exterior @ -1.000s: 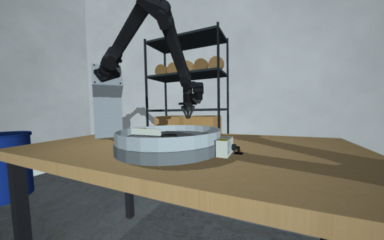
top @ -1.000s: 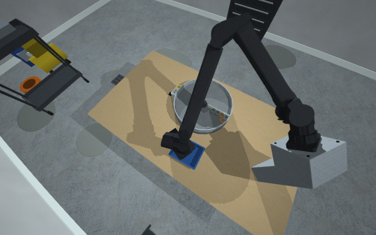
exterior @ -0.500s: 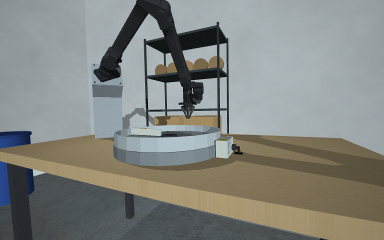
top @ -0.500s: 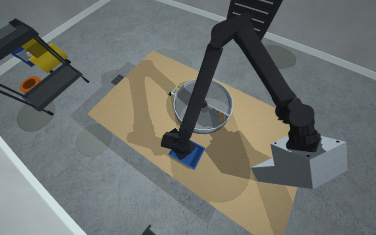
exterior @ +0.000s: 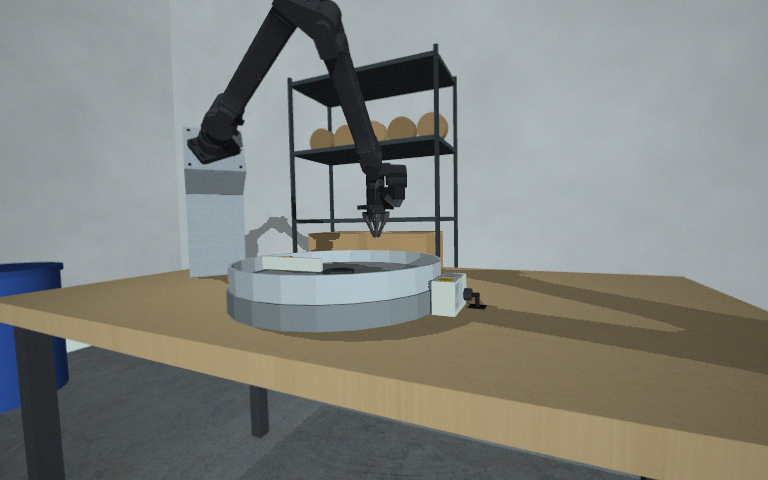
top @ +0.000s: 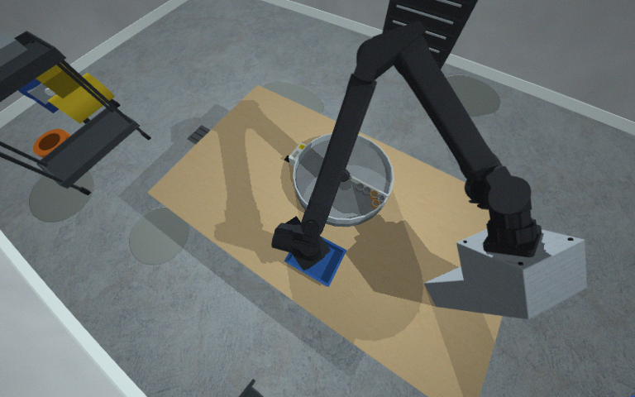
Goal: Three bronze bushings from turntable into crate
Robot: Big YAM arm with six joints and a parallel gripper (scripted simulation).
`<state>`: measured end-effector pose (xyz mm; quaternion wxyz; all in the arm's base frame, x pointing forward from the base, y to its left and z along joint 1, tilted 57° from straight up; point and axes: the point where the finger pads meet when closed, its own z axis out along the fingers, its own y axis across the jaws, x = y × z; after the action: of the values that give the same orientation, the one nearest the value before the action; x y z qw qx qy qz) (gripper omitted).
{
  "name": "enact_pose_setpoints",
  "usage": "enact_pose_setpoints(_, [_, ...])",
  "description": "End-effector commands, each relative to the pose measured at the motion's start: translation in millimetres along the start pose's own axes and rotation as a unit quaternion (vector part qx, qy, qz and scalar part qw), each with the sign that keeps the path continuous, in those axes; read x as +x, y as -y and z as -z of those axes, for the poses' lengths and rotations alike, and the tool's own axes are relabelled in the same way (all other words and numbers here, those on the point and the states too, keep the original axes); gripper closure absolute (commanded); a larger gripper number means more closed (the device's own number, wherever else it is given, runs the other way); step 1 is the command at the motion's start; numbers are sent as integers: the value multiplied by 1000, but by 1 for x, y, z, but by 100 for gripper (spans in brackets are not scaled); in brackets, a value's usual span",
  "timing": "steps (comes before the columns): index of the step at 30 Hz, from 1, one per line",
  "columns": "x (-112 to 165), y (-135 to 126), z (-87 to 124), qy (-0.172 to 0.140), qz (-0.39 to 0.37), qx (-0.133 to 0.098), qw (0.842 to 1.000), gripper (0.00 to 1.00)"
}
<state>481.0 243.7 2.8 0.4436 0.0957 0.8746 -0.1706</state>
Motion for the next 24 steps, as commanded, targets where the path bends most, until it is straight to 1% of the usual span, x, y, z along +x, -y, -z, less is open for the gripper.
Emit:
enact_pose_setpoints(1, [-10,-8,16,10,-9,-14,1000,87])
enact_pose_setpoints(16, [-10,-8,16,10,-9,-14,1000,87])
enact_pose_setpoints(24, [-7,-7,20,8,-5,-13,1000,87])
